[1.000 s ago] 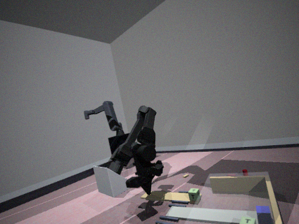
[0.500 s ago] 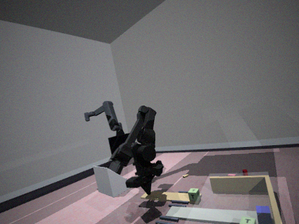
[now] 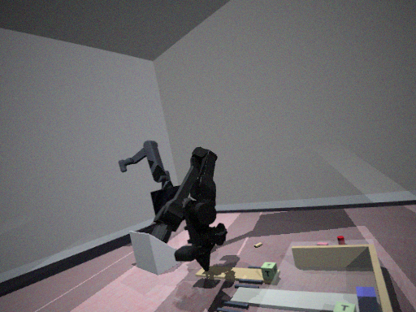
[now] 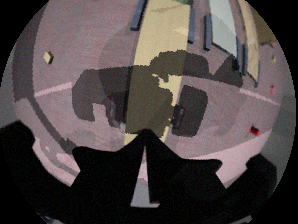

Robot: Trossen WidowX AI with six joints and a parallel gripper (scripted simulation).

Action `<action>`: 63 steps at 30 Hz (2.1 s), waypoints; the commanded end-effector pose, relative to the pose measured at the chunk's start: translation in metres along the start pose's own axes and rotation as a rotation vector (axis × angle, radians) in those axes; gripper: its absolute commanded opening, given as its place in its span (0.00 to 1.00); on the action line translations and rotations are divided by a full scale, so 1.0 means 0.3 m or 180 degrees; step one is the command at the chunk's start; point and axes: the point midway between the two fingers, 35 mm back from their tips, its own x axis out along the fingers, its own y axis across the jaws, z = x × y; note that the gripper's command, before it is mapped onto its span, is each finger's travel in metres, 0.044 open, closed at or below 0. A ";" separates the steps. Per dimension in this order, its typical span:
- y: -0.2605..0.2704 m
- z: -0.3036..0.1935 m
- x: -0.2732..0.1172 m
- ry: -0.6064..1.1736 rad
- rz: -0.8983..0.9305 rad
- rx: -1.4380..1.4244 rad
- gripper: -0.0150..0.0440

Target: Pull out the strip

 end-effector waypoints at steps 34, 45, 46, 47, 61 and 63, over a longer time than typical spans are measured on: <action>-0.008 0.355 -0.166 0.0043 -0.0018 0.0192 1.00; -0.013 0.493 -0.183 0.0037 -0.0019 0.0185 1.00; -0.013 0.506 -0.184 0.0037 -0.0019 0.0185 1.00; -0.013 0.518 -0.186 0.0036 -0.0019 0.0184 1.00; -0.012 0.682 -0.199 0.0029 -0.0019 0.0177 1.00; -0.013 0.682 -0.195 0.0029 -0.0019 0.0177 0.91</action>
